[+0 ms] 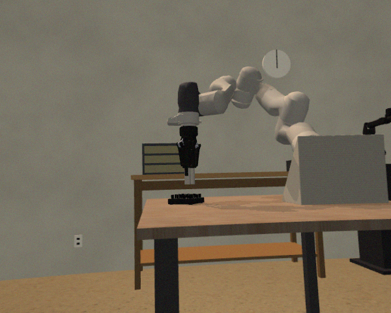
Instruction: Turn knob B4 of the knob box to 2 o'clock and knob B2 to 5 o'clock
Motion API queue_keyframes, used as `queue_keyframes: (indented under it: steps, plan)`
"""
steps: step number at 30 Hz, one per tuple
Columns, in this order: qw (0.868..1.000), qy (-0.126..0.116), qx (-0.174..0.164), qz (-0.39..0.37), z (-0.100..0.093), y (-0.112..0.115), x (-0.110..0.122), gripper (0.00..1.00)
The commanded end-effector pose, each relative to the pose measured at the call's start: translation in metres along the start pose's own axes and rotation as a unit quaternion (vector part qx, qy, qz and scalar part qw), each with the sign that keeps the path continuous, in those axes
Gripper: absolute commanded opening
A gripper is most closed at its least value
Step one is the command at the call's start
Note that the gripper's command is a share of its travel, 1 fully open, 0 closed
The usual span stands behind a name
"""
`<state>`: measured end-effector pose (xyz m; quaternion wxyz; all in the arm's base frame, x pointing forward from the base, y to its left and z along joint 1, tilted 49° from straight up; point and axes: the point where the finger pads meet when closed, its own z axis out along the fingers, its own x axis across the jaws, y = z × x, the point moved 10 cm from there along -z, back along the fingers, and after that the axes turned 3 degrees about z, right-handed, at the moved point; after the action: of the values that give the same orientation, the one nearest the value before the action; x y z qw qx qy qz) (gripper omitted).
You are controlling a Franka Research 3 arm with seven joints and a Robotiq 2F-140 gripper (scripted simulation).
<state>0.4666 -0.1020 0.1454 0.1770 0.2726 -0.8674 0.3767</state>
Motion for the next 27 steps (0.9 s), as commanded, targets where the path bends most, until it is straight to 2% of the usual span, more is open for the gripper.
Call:
queue_keyframes:
  steps: [1,20,27]
  plan:
    - [0.997,0.001,-0.002,-0.078,-0.0007,-0.0003,0.0009,0.12]
    - [0.98,0.0,-0.002,-0.201,-0.0023,0.0039,0.002,0.12]
    - [0.965,0.0,-0.002,-0.263,-0.0032,0.0061,0.0026,0.12]
